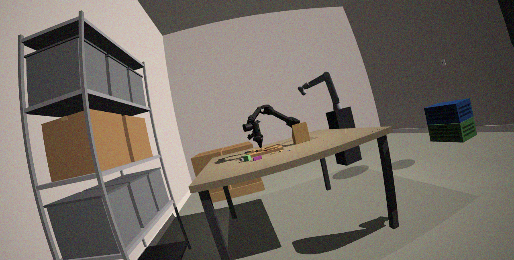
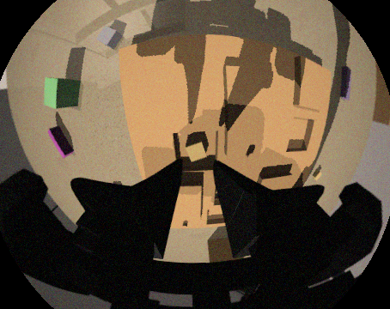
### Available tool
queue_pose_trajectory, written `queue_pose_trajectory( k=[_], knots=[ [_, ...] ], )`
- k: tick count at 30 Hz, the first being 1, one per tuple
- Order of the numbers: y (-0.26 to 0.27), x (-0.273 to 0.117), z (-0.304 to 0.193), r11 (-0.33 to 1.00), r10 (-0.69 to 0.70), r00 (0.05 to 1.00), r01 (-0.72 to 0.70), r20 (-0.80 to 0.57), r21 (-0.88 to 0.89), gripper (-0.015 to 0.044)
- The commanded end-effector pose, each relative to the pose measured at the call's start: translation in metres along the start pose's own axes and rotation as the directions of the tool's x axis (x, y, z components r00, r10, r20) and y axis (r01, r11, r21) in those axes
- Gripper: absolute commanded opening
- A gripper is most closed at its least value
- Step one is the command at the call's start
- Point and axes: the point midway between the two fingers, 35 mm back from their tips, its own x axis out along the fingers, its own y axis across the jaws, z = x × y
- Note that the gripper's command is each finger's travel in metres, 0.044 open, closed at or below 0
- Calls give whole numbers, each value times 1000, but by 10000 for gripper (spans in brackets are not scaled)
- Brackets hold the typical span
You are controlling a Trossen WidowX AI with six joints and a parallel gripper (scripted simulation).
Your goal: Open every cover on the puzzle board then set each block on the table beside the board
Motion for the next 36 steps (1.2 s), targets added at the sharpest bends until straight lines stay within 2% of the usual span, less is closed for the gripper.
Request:
queue_pose_trajectory(
  k=[1, 18, 36],
  knots=[
    [0, 1, 0, 998, -2, 1000, 2, 2, 62, 144],
    [0, 1, 0, 950, -2, 1000, 1, 2, 313, 144],
    [0, 2, 0, 832, -2, 1000, 1, 2, 555, 144]
  ],
)
